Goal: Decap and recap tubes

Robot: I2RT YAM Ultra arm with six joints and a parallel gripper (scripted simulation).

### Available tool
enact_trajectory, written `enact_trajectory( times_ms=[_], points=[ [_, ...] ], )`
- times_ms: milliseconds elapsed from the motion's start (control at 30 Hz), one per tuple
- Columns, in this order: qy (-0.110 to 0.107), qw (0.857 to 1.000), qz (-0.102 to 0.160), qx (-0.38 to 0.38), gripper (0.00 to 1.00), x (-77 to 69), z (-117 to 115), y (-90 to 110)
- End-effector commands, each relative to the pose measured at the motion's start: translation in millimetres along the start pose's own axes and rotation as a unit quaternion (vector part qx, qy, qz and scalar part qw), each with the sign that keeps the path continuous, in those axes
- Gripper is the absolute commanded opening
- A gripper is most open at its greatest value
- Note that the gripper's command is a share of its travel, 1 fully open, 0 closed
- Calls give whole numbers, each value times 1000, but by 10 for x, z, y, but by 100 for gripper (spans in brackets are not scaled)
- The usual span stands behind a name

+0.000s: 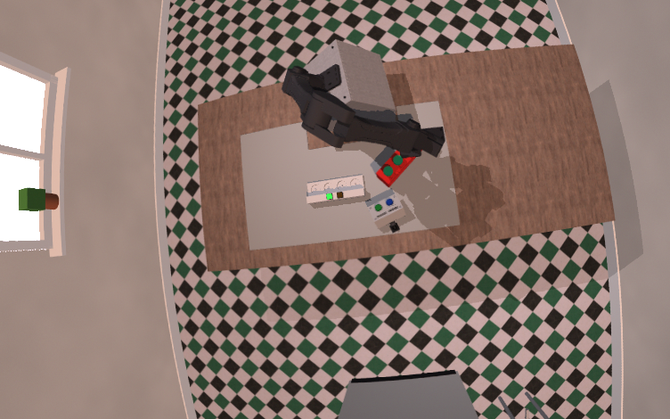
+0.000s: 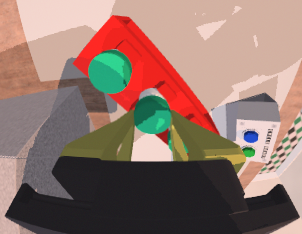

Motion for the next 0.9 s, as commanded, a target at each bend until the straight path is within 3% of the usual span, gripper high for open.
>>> enact_trajectory(
  times_ms=[0, 467, 500, 867],
  points=[
    [5, 1000, -4, 0, 0, -29, -16, -15],
    [5, 1000, -4, 0, 0, -7, -18, -15],
    [5, 1000, -4, 0, 49, -7, -18, -15],
    [5, 1000, -4, 0, 49, -7, -18, -15]
  ],
)
Point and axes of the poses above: the point where the finger pads meet when closed, its own x axis out along the fingers, its own z axis across the jaws, y = z × x, the point moved 7 cm from there along -x, back along the fingers, and after that the axes turned 6 degrees about -x, right-handed, at the moved point
